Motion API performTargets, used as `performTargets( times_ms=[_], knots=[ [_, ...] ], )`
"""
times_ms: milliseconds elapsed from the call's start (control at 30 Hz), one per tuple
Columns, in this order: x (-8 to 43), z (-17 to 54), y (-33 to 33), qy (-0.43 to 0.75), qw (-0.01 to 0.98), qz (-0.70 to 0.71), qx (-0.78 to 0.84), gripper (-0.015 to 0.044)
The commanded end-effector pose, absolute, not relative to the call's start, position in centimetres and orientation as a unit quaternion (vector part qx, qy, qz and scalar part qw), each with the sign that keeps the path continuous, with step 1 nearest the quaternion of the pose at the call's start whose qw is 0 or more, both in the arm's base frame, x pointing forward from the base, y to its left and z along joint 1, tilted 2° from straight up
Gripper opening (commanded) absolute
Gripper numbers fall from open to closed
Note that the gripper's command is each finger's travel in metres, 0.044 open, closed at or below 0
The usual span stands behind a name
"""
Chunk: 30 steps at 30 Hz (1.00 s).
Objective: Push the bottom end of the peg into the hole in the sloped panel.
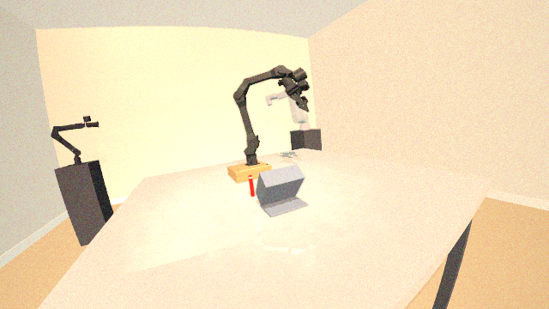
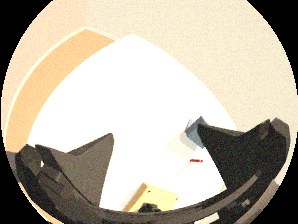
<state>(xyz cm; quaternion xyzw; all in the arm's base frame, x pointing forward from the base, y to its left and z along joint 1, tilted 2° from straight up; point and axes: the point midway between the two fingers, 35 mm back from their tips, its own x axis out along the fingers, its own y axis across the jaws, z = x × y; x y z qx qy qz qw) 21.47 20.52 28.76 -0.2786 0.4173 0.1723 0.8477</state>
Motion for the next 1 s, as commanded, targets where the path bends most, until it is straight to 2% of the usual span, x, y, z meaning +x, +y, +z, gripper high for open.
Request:
performTargets(
  times_ms=[0, 967],
  knots=[
    [22.3, 27.8, 20.1, 0.436, 0.850, 0.151, -0.254, 0.0440],
    [28.4, 22.7, 13.8, 0.533, 0.839, -0.093, 0.053, 0.0440]
  ],
)
